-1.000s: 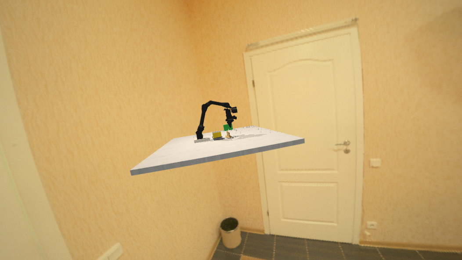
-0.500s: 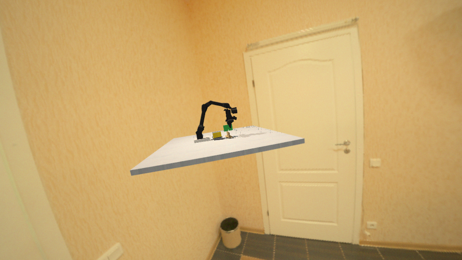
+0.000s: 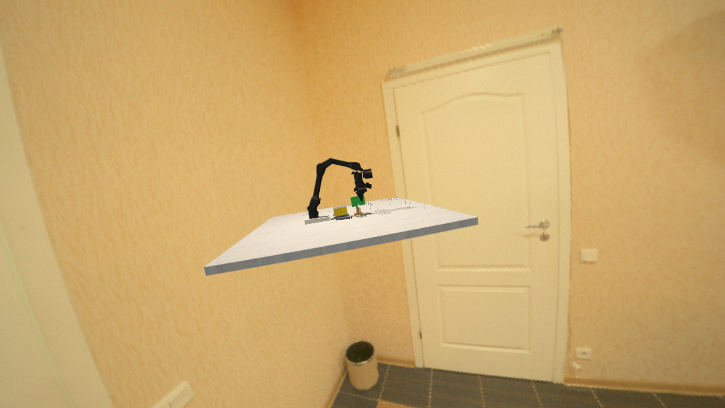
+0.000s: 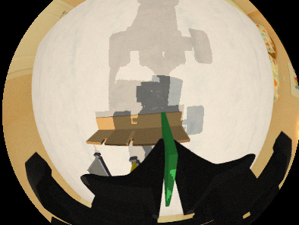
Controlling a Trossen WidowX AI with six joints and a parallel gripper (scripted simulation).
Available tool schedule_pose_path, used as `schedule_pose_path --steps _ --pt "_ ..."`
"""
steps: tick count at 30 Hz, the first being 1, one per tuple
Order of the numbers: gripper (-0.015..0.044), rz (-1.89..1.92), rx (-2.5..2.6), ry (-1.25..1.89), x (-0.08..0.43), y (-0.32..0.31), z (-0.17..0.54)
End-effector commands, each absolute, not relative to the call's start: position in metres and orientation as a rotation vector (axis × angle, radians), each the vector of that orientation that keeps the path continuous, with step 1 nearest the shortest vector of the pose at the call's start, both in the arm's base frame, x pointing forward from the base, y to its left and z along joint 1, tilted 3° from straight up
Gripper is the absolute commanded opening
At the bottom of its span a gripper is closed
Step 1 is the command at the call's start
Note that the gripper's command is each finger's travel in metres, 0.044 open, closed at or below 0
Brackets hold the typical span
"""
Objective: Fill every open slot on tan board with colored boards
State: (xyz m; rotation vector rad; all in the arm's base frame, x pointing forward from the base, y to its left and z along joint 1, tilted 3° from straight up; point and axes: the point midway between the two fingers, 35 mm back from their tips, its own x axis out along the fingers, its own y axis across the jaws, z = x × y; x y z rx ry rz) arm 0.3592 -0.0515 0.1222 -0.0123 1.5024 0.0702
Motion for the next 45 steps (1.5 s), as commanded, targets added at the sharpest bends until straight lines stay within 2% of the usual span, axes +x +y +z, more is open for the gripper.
schedule_pose_path --steps 1,45 --pt "0.0000 0.070 -0.016 1.510 0.358 -0.052 0.118" --pt "0.0000 0.070 -0.016 1.510 0.358 -0.051 0.098"
